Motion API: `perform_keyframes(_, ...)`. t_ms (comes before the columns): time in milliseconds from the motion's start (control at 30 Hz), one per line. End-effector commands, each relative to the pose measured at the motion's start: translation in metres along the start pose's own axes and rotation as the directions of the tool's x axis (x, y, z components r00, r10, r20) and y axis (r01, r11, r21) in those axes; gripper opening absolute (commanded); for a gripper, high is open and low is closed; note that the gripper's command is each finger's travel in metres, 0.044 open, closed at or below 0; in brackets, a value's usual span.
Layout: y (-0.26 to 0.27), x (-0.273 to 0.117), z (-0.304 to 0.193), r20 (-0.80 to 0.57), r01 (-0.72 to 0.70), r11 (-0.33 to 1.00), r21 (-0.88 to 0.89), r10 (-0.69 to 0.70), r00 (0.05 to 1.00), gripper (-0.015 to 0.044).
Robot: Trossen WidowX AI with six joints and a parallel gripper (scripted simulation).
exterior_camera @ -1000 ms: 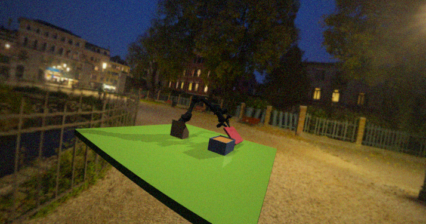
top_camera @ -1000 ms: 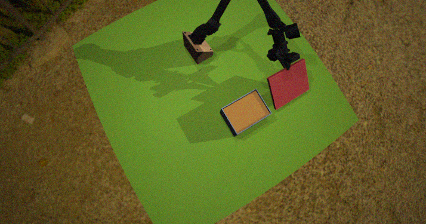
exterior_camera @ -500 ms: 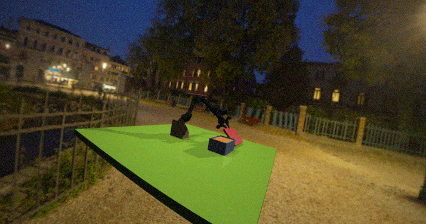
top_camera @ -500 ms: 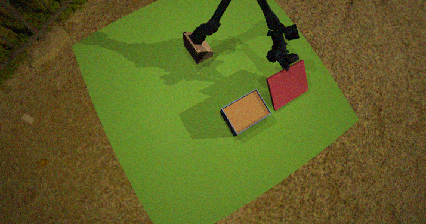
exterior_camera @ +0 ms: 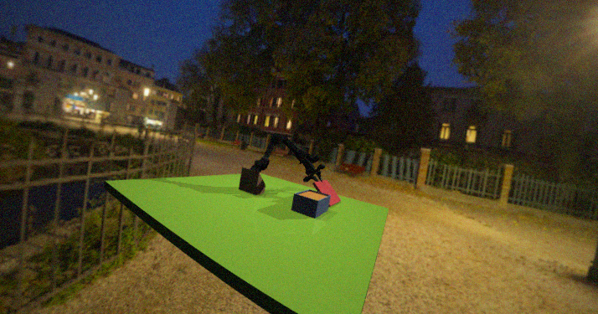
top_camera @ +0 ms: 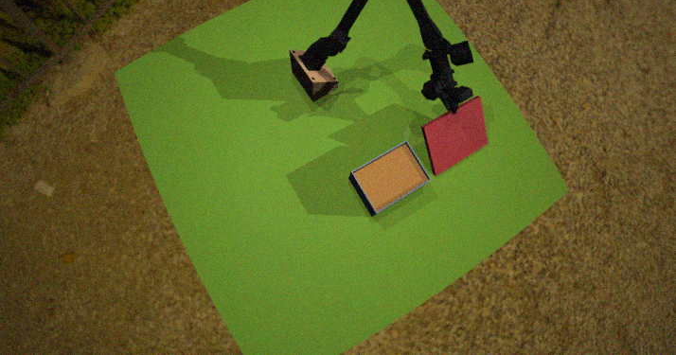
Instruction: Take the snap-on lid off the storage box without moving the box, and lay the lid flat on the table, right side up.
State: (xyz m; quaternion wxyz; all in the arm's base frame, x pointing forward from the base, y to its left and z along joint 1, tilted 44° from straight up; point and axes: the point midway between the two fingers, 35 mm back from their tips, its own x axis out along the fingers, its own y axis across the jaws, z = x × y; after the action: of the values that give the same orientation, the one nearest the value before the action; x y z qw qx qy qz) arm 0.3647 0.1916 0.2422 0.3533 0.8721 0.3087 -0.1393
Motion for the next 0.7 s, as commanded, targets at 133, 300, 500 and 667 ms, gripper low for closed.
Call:
perform_keyframes(133, -0.005, 0.005, 0.003, 0.008, -0.006, 1.0, 0.004, 0.006, 1.0, 0.0)
perform_keyframes(300, -0.008, 0.008, 0.003, 0.008, -0.006, 1.0, 0.004, 0.006, 1.0, 0.0)
perform_keyframes(500, -0.012, 0.011, 0.003, 0.008, -0.006, 1.0, 0.004, 0.006, 1.0, 0.0)
perform_keyframes(667, -0.015, 0.013, 0.003, 0.008, -0.006, 1.0, 0.004, 0.006, 1.0, 0.0)
